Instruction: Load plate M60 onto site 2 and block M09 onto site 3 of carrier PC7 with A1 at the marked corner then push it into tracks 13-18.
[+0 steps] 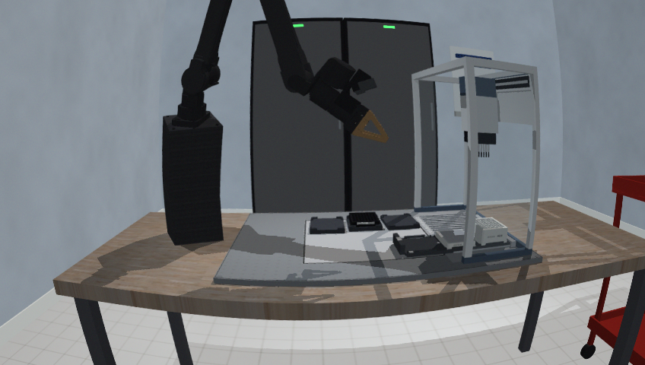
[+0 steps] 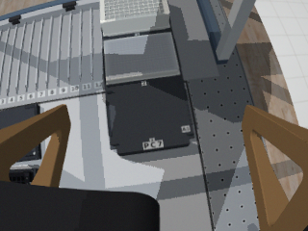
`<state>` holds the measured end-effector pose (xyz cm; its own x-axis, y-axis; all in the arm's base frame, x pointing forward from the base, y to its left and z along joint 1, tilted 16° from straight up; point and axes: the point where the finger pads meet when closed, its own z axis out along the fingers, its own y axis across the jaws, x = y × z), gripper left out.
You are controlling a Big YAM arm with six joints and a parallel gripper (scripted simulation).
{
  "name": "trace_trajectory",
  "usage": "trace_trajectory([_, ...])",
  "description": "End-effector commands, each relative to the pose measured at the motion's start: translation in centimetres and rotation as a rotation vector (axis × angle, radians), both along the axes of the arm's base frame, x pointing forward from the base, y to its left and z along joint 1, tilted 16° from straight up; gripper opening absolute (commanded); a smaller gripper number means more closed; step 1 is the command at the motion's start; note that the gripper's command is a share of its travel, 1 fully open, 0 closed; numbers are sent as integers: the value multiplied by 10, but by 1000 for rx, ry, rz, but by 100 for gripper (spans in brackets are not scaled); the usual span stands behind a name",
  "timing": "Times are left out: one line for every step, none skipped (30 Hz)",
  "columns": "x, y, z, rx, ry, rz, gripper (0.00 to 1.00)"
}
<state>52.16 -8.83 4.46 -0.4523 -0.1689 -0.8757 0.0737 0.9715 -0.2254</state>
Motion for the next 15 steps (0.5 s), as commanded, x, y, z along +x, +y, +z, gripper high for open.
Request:
trace_trajectory([15,-14,23,-8,-5,-29,100])
trace_trajectory([16,-12,19,1,25,-35,100])
trace_trajectory([16,-12,19,1,25,-35,100])
trace_trajectory([16,-12,19,1,25,-35,100])
trace_trajectory([18,-9,16,7,56,-37,100])
trace_trajectory([19,-7,13,10,87,-39,100])
trace_trajectory([20,-5,2,14,132,-42,100])
trace_trajectory([19,-4,-10,18,181,-46,100])
trace_trajectory([19,-5,-18,21,220,-54,100])
trace_trajectory([20,-6,-21,23,251,-61,100])
trace_trajectory([21,-7,-25,25,283,-69,100])
trace_trajectory([21,-8,-29,27,315,-77,100])
trace_trajectory([22,-9,-33,29,348,-84,100])
trace_trajectory([23,-10,-36,32,380,-92,100])
trace_trajectory([23,-11,-40,34,412,-100,100])
